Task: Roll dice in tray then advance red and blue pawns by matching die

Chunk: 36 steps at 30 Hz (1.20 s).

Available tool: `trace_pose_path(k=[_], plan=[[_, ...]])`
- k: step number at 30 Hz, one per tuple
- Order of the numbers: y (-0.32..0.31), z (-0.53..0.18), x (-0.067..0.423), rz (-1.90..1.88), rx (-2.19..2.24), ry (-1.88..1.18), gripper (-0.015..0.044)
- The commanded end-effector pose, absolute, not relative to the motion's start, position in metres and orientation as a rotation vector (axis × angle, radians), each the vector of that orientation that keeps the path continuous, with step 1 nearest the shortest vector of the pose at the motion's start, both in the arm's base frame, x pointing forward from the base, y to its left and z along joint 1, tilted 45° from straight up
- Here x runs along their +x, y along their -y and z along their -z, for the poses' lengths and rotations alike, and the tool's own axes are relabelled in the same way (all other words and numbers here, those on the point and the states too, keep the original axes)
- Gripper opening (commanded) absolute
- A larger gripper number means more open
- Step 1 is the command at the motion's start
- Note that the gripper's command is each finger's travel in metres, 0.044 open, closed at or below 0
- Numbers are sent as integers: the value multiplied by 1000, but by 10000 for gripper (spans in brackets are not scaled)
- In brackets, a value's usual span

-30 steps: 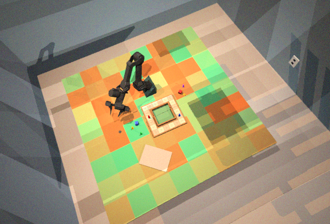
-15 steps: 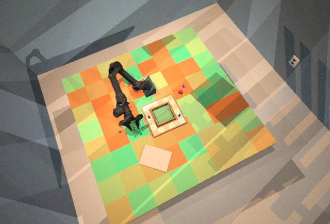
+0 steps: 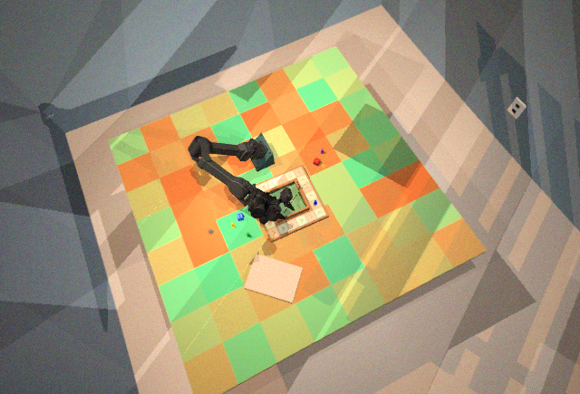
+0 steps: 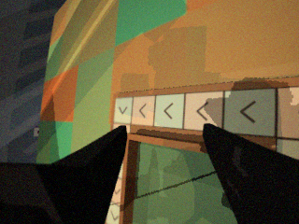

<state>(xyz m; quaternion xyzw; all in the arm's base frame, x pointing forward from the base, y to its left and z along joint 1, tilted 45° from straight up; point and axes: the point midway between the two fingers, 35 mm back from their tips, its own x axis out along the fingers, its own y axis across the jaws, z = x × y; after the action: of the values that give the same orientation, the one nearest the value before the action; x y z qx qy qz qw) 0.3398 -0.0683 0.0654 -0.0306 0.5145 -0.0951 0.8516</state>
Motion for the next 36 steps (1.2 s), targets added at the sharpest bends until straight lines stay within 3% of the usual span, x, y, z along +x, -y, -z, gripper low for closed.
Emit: trace_pose_path(k=[1, 8, 17, 21, 36], plan=[[11, -21, 337, 137, -88, -1281, 275], [-78, 48, 301, 112, -269, -1575, 275], [-145, 119, 212, 231, -718, -1763, 275], [-148, 131, 187, 283, -864, -1758, 275], [-133, 144, 184, 284, -864, -1758, 275]])
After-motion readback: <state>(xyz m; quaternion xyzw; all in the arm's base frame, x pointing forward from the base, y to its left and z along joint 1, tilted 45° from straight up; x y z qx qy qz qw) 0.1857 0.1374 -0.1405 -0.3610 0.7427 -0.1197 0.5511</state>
